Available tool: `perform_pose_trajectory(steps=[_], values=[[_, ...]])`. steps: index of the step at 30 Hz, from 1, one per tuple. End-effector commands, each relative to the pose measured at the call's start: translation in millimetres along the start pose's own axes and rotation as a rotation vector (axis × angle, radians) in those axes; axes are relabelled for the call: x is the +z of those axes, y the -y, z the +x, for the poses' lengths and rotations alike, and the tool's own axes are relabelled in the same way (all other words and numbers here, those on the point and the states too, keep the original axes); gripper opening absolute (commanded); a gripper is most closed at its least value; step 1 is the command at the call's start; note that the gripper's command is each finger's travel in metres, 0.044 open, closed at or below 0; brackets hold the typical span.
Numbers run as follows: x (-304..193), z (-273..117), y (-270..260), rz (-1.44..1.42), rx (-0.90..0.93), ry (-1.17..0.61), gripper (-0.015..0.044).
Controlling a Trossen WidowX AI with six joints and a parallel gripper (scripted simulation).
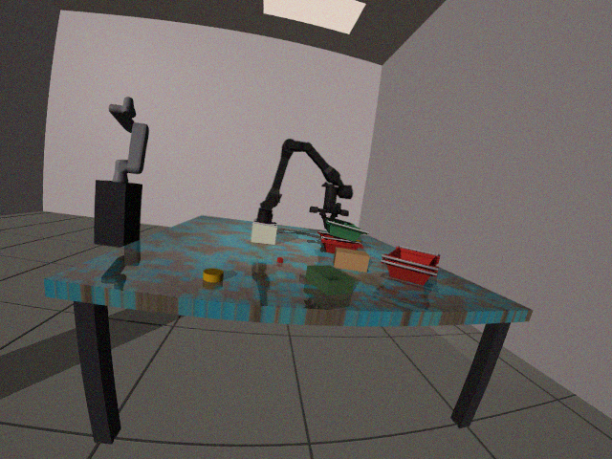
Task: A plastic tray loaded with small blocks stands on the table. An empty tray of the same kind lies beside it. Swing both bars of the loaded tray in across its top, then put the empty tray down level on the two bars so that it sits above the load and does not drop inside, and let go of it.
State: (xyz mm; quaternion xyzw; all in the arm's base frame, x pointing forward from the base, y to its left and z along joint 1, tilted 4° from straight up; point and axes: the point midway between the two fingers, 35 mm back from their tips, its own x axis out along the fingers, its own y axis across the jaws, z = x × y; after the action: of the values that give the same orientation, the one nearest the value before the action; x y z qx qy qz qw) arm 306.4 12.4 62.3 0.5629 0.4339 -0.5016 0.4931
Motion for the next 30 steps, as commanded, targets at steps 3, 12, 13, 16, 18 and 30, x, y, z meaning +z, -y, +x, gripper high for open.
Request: perform_pose_trajectory(steps=[3, 12, 13, 16, 18, 30], values=[[0.4, 5.2, 7.1, 0.001, -0.031, 0.001, 0.0000], [0.4, 5.2, 7.1, 0.001, -0.031, 0.001, 0.0000], [0.4, 5.2, 7.1, 0.001, -0.031, 0.001, 0.0000], [0.4, 5.2, 7.1, 0.001, -0.031, 0.001, 0.0000], [0.0, 0.5, 0.3, 0.000, -0.001, 0.000, 0.0000], [0.4, 13.3, 9.3, 0.001, -0.031, 0.001, 0.0000]])
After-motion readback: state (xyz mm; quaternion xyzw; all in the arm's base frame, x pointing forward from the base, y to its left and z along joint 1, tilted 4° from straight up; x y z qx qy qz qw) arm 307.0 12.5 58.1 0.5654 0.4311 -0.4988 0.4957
